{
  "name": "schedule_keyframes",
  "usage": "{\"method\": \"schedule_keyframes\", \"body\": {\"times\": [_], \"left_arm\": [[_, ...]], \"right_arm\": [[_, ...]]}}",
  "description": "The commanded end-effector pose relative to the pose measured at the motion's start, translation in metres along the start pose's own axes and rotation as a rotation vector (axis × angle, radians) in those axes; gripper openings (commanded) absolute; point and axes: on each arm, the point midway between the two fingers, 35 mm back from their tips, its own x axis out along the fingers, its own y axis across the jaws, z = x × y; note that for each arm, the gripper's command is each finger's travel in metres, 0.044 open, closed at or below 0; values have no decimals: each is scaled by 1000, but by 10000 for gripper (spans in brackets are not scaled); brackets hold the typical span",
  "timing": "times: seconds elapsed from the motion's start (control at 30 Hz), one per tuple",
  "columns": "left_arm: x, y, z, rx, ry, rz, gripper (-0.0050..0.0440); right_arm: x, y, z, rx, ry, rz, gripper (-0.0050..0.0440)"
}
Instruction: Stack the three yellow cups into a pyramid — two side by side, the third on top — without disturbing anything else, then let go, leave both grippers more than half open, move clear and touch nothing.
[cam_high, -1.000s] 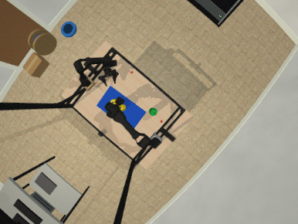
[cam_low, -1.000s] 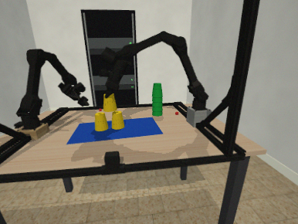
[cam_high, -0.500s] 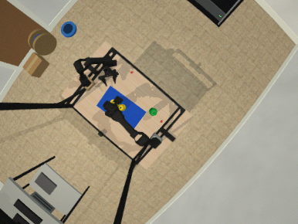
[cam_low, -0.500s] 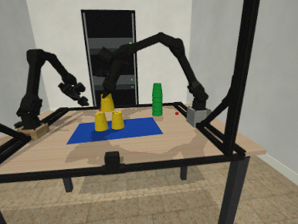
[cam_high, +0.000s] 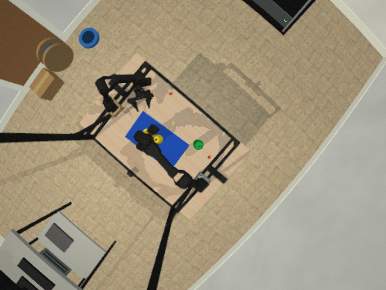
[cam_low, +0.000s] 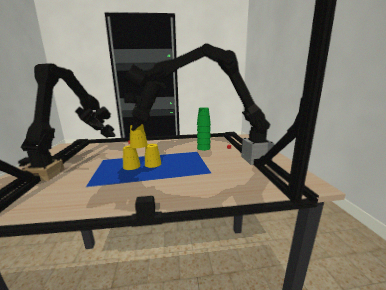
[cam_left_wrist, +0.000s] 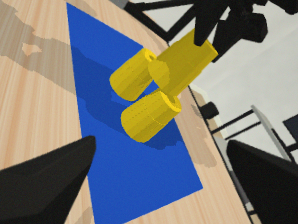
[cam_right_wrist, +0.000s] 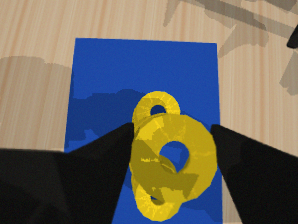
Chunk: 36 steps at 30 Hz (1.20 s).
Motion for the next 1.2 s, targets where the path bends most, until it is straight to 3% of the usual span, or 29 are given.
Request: {"method": "schedule_keyframes", "body": {"times": [0.0, 0.67, 1.17], "left_arm": [[0, 0, 0, 2, 0, -1, 440], [0, 0, 0, 2, 0, -1, 440], [0, 0, 0, 2, 0, -1, 440]], "right_arm": [[6, 0, -5, 5, 10, -1, 0], [2, 0, -1, 0, 2, 0, 0], [2, 0, -1, 0, 2, 0, 87]]}}
